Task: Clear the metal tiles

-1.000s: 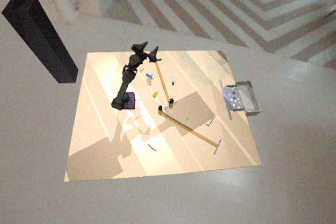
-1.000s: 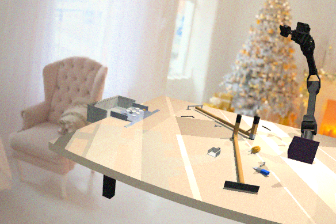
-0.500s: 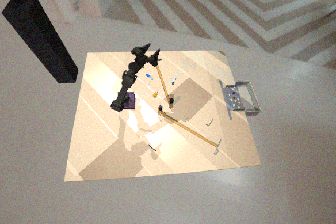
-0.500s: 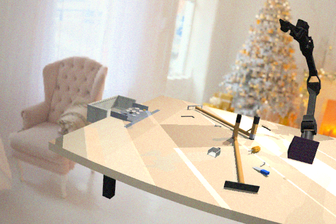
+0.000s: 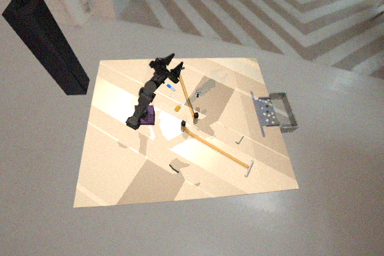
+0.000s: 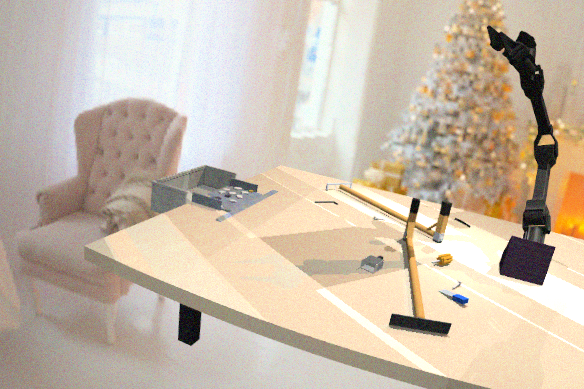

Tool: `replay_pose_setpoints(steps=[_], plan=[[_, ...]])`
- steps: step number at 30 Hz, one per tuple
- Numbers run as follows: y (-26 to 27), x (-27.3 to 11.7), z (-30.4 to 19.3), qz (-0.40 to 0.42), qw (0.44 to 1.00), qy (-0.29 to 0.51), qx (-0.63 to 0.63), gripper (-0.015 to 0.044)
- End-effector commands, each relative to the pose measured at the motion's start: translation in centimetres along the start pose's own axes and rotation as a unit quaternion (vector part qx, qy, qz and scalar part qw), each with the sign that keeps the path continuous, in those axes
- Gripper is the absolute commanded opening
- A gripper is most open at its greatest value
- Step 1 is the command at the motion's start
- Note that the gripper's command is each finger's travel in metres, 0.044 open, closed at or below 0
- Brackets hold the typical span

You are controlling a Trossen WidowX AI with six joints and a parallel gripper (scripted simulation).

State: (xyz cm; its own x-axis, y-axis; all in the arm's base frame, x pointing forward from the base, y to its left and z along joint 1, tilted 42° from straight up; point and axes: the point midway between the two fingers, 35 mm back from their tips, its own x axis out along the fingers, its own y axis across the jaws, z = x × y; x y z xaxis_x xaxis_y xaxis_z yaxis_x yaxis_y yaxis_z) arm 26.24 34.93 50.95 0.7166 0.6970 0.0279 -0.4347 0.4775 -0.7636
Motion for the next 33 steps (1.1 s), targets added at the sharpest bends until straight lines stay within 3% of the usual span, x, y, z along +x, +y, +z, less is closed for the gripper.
replay_pose_setpoints(steps=[1,33], plan=[[-1.9,-0.8,0.8,-0.022,1.000,-0.017,-0.013,0.0440],[-14.5,-8.3,5.4,-0.216,0.960,-0.095,-0.148,0.0440]])
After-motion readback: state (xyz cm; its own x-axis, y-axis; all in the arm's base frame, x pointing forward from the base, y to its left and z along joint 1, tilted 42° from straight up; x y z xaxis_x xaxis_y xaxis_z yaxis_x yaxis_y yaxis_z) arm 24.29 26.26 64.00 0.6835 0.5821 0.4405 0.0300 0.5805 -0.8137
